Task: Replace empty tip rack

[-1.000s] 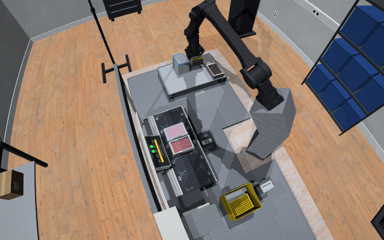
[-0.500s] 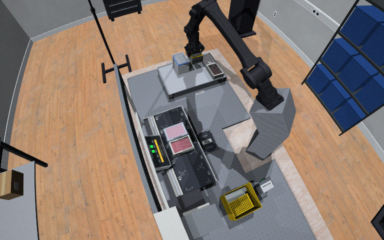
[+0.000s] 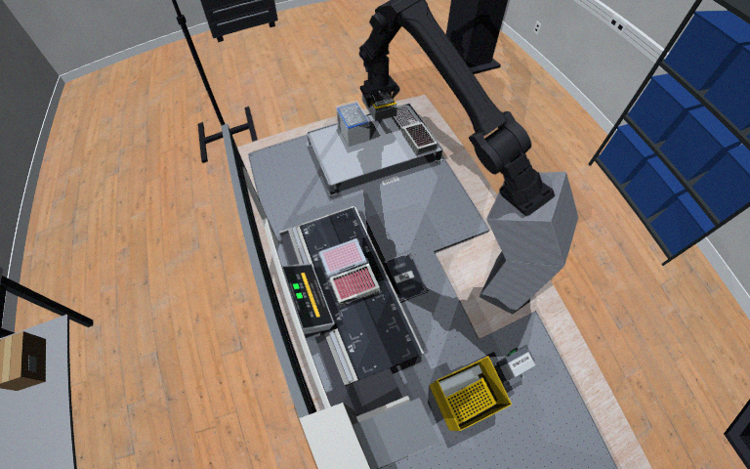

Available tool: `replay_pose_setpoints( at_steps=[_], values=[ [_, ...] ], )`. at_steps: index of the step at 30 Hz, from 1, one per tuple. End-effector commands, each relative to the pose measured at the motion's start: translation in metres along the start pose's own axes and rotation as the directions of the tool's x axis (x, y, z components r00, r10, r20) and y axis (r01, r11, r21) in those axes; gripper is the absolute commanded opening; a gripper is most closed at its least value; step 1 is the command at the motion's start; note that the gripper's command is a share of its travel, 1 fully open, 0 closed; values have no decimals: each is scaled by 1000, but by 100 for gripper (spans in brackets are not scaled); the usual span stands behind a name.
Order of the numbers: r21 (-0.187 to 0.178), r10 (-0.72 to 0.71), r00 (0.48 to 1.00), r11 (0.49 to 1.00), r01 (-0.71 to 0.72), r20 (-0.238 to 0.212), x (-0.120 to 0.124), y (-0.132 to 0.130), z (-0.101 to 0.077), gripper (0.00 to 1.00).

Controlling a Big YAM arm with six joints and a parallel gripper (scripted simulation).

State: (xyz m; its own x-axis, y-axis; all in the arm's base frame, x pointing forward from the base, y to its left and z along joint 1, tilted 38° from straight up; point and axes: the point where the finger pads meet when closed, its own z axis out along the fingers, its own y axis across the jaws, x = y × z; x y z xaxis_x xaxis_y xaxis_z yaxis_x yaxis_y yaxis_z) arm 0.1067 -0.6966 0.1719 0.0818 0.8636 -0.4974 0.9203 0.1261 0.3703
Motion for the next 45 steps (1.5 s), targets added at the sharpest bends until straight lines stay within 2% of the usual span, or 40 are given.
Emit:
replay_pose_setpoints(
  at_steps=[1, 9, 13, 14, 18, 45],
  values=[
    [7, -8, 999, 1000, 8, 38, -15, -5, -34, 0],
    [7, -11, 999, 1000, 10, 45, -18, -4, -49, 0],
    [7, -9, 999, 1000, 9, 40, -15, -5, -51, 0],
    [6, -15, 998, 1000, 15, 57, -23, -2, -57, 0],
    [8, -9, 999, 1000, 8, 39, -14, -5, -59, 0],
    [8, -12, 999, 1000, 11, 45, -15, -3, -102, 0]
  ],
)
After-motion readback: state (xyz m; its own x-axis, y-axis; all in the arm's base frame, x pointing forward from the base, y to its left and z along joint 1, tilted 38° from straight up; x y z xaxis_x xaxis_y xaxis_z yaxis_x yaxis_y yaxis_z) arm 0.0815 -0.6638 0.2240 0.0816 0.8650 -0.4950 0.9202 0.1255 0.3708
